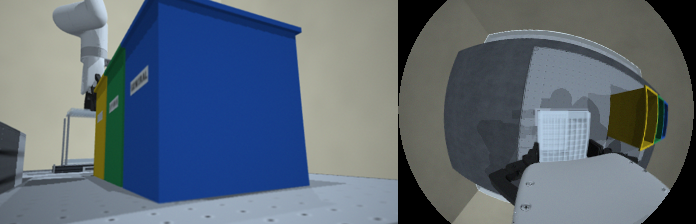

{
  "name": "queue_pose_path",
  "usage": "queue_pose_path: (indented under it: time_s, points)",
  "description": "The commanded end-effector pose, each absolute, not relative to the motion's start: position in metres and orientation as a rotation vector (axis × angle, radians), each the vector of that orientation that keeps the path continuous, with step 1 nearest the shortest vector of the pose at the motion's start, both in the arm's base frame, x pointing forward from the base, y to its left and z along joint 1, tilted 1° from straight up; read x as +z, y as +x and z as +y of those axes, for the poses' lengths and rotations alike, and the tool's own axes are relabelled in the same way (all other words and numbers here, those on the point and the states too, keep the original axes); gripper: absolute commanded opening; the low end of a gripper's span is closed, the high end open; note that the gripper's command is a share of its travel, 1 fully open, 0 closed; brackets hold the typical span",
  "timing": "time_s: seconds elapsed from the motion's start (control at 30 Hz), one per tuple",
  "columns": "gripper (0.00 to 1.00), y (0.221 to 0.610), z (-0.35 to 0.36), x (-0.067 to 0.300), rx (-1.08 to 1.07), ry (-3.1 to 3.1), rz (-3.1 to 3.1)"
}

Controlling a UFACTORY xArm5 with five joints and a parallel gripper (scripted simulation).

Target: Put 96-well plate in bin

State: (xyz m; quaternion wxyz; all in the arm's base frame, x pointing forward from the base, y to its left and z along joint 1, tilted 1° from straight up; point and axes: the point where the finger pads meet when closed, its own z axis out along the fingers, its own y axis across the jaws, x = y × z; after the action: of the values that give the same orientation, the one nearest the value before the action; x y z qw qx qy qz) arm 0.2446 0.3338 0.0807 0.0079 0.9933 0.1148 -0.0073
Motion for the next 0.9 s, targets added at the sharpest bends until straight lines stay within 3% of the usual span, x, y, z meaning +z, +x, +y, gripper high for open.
queue_pose_path:
  time_s: [0.0,0.87]
  points:
    - [0.0,0.246,0.335,0.09,-0.019,3.108,0.359]
    - [0.0,0.246,0.335,0.126,-0.019,3.108,0.359]
